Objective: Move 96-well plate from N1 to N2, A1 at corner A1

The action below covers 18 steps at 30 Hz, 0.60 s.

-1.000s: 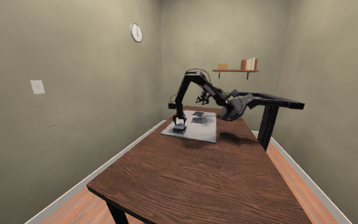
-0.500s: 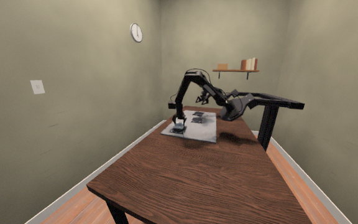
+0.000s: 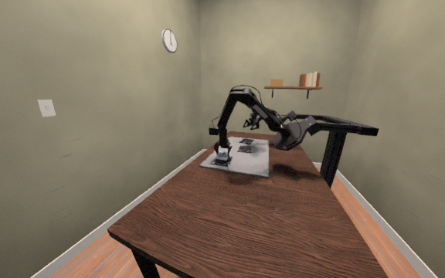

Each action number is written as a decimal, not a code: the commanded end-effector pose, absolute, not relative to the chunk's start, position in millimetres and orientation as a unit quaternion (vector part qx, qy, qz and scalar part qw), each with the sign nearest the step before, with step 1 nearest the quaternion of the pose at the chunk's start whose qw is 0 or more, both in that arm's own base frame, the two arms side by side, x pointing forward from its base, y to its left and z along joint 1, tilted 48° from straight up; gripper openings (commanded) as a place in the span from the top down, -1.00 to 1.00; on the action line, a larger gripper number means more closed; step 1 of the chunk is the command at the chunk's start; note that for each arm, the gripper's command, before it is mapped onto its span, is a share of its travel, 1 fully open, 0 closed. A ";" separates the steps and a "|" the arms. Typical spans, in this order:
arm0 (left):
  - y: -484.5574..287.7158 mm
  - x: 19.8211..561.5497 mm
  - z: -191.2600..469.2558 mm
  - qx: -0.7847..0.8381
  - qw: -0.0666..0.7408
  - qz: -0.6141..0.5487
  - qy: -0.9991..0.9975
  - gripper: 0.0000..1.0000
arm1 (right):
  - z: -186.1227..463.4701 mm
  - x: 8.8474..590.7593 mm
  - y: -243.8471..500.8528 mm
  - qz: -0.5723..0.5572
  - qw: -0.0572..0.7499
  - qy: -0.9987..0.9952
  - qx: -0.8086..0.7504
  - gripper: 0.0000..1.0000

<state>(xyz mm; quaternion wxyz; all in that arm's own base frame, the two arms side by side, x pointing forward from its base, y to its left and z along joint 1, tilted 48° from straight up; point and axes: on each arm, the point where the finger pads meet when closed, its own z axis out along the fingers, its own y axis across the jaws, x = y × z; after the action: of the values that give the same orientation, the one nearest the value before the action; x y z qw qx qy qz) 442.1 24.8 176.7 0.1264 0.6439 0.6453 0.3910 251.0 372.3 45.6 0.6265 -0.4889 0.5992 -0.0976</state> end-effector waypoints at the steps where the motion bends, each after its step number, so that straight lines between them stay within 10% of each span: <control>1: 21.9 447.5 176.8 0.644 0.135 0.393 0.642 -0.58 | 42.4 245.0 374.1 -0.097 0.624 0.594 -0.498 -1.00; 18: 34.7 471.6 158.0 0.643 0.136 0.394 0.643 -0.58 | 42.4 245.0 374.1 -0.097 0.624 0.594 -0.498 -1.00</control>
<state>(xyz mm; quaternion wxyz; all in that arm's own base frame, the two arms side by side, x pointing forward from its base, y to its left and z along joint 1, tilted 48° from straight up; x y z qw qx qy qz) 458.1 33.2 159.0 0.1243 0.6446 0.6457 0.3901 251.0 372.3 45.6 0.6265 -0.4889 0.5992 -0.0976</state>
